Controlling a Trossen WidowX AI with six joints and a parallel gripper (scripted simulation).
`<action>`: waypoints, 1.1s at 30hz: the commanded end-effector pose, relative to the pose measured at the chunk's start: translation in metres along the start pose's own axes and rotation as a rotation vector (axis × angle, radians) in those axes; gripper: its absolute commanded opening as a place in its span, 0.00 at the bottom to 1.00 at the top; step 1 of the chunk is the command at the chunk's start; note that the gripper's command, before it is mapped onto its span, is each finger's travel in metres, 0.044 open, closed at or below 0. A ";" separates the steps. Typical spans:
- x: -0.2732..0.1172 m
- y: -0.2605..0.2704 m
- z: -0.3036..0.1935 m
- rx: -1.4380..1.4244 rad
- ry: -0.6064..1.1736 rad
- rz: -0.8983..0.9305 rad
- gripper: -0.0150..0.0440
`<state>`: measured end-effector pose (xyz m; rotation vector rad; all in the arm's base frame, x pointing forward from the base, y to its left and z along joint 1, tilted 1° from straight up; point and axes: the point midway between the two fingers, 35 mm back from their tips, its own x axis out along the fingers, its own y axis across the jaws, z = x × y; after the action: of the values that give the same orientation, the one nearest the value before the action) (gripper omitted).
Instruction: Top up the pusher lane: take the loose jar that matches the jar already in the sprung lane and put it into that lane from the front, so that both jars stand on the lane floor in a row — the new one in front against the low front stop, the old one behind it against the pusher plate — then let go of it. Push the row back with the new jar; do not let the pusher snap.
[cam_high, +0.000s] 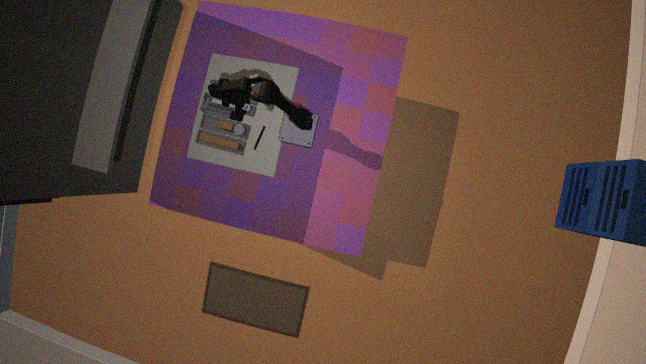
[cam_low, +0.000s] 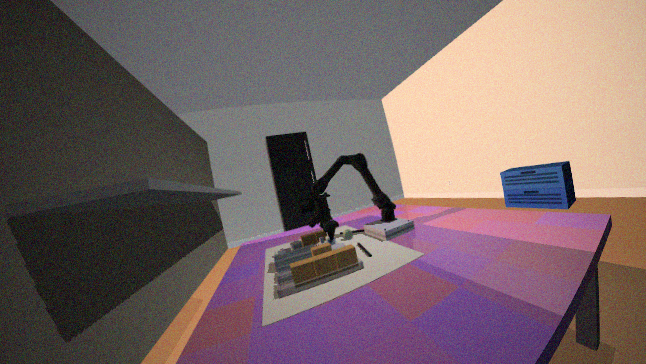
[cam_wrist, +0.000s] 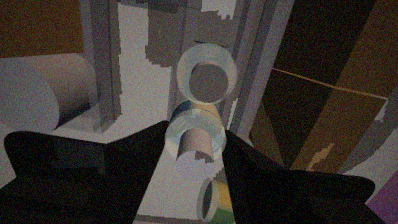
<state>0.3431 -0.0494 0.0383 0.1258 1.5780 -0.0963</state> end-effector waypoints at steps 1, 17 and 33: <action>0.000 0.000 0.007 -0.004 -0.027 -0.003 0.25; 0.005 0.000 0.006 -0.004 -0.027 -0.003 0.25; 0.011 0.000 0.006 -0.004 -0.027 -0.003 0.25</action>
<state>0.3430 -0.0492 0.0275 0.1252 1.5762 -0.0960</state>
